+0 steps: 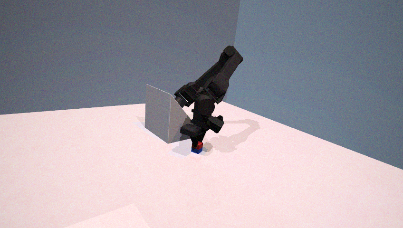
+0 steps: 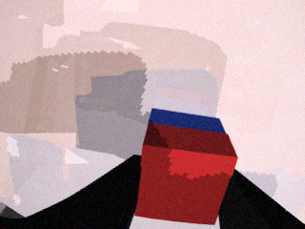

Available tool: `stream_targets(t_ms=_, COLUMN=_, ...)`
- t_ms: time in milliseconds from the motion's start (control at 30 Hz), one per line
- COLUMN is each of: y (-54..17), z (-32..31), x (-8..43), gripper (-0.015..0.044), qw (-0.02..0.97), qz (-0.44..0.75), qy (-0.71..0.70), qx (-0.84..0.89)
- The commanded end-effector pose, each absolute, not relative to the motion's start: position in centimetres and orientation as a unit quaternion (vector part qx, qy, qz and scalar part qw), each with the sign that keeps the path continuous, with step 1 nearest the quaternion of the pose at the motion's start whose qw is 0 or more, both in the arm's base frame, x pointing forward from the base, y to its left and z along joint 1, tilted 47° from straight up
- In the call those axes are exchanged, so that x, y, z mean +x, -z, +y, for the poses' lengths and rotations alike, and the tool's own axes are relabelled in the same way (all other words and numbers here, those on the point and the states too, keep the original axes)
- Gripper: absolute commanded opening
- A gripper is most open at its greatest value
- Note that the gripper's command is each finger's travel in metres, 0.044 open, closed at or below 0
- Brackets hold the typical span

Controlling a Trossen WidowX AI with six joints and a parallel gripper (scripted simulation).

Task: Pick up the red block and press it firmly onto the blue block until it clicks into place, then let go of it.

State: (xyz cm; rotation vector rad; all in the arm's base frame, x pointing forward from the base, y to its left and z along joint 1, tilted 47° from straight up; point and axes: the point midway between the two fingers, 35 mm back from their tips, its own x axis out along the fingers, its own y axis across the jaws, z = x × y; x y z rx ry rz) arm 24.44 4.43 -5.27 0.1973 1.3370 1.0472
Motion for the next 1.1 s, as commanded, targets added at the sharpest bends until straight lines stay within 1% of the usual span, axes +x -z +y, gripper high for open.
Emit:
stream_targets(t_ms=0, y=5.2, z=4.4, x=24.4, gripper=0.0000, qw=0.656, qz=0.590, qy=-0.462, qx=0.087)
stream_targets(t_ms=133, y=5.2, z=4.4, x=24.4, gripper=0.0000, qw=0.656, qz=0.590, qy=-0.462, qx=0.087)
stream_targets(t_ms=400, y=5.2, z=4.4, x=24.4, gripper=0.0210, qw=0.656, qz=0.590, qy=-0.462, qx=0.087)
stream_targets(t_ms=433, y=5.2, z=4.4, x=24.4, gripper=0.0220, qw=0.656, qz=0.590, qy=-0.462, qx=0.087)
stream_targets(t_ms=667, y=5.1, z=4.2, x=24.5, gripper=0.0220, qw=0.657, qz=0.590, qy=-0.462, qx=0.087)
stream_targets(t_ms=867, y=-0.8, z=-2.1, x=25.8, gripper=0.0220, qw=0.656, qz=0.592, qy=-0.460, qx=0.087)
stream_targets(t_ms=1067, y=-1.5, z=-3.0, x=25.9, gripper=0.0220, qw=0.656, qz=0.592, qy=-0.461, qx=0.087)
